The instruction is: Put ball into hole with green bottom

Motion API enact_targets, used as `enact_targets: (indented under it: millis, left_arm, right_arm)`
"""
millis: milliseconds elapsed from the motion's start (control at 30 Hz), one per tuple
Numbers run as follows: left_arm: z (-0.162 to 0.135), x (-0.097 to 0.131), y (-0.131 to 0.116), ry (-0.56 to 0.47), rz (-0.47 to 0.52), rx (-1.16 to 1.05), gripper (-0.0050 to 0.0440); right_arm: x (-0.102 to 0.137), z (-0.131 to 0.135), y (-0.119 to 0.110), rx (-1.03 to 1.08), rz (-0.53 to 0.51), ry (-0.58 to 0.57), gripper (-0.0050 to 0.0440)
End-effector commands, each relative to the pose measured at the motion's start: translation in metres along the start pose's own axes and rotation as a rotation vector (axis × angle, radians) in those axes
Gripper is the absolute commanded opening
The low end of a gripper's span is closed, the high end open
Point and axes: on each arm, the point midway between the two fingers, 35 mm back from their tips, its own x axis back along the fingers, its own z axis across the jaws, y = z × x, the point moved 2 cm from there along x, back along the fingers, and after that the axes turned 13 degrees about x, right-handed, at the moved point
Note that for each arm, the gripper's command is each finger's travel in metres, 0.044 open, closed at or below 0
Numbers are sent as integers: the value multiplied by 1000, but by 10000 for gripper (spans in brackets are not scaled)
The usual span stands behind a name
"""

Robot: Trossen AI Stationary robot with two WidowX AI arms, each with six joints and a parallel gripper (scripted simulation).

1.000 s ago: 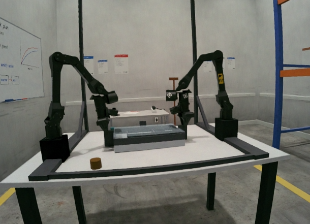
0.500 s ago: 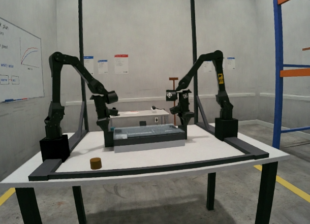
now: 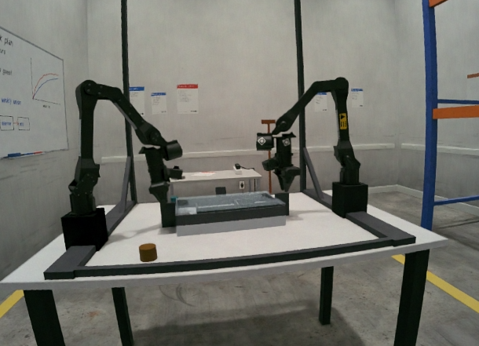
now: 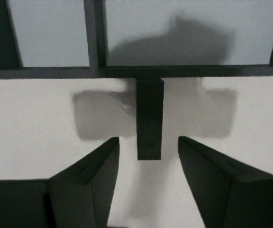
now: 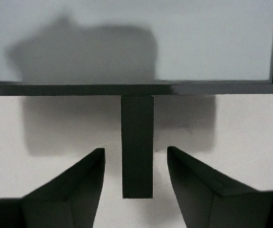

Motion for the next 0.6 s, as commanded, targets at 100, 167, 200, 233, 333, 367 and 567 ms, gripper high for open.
enact_targets:
  millis: [100,167,200,233,333,367,567]
  left_arm:
    - [-3,23,8,-21,-44,-3,181]
    - [-3,30,7,-21,-44,-3,181]
    - [-3,30,8,-21,-45,-3,181]
    - [-3,33,7,-21,-45,-3,181]
    - [-3,40,7,-21,-45,-3,181]
    - [-3,43,7,-21,-45,-3,181]
    - [-3,50,7,-21,-45,-3,181]
  right_arm:
    - [8,1,8,-1,-35,6,181]
    - [8,1,8,-1,-35,6,181]
    - [8,1,8,-1,-35,6,181]
    - [8,1,8,-1,-35,6,181]
    - [8,1,8,-1,-35,6,181]
    - [8,1,8,-1,-35,6,181]
    - [8,1,8,-1,-35,6,181]
